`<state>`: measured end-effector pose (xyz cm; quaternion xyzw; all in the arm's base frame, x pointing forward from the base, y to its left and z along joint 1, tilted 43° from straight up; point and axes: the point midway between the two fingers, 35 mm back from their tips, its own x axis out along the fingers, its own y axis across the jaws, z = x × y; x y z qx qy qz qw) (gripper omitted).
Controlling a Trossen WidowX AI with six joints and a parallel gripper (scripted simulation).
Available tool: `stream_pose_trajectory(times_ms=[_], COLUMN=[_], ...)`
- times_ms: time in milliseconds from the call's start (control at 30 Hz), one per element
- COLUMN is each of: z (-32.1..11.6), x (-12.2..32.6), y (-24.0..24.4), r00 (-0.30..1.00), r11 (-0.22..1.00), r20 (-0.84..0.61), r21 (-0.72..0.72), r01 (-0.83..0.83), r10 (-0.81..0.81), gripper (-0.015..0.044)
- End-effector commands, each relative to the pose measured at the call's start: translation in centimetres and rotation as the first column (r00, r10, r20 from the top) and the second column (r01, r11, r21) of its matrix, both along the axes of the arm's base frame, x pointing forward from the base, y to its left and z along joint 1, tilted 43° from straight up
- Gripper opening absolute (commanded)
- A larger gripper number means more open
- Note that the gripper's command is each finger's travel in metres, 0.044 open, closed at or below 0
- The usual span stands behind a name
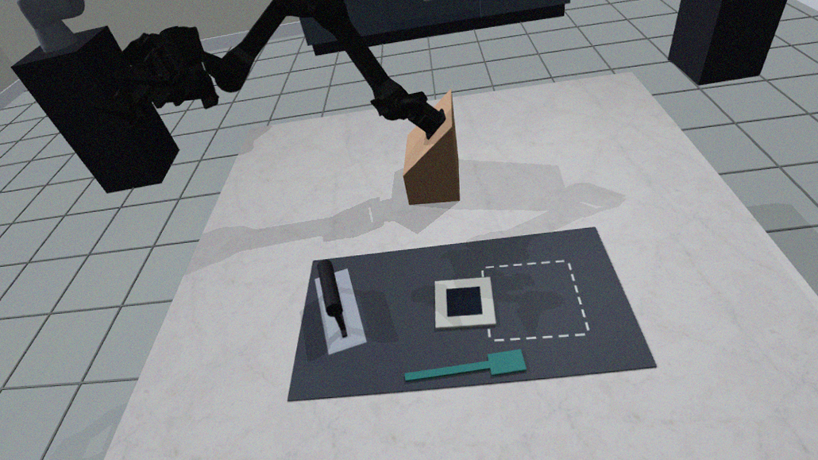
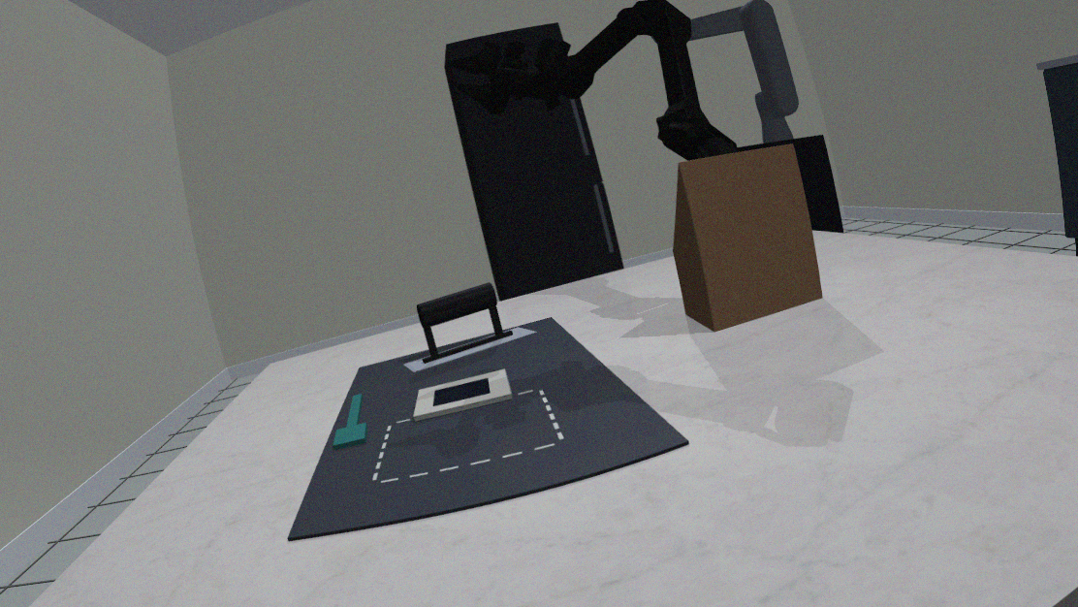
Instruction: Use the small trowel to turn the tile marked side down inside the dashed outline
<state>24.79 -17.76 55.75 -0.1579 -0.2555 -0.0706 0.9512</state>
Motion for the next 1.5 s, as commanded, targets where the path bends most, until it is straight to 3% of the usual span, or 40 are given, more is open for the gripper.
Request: stream_pose_trajectory(times_ms=[0, 333, 667, 800, 1300, 1433, 1467], z=[0.0, 0.0, 0.0, 0.0, 0.0, 0.0, -0.01], x=[0.0, 0.0, 0.0, 0.0, 0.0, 0.0, 0.0], y=[0.0, -0.01, 0.0, 0.0, 0.0, 0.0, 0.01], r00=[1.0, 1.0, 1.0, 1.0, 1.0, 1.0, 1.0], r11=[1.0, 1.0, 1.0, 1.0, 1.0, 1.0, 1.0], r20=[0.0, 0.0, 0.0, 0.0, 0.0, 0.0, 0.0], r21=[0.0, 0.0, 0.0, 0.0, 0.0, 0.0, 0.0], r01=[0.0, 0.001, 0.0, 0.0, 0.0, 0.0, -0.001], r10=[0.0, -0.001, 0.0, 0.0, 0.0, 0.0, 0.001], gripper=[0.0374, 0.0111, 0.01, 0.0, 0.0, 0.01, 0.01])
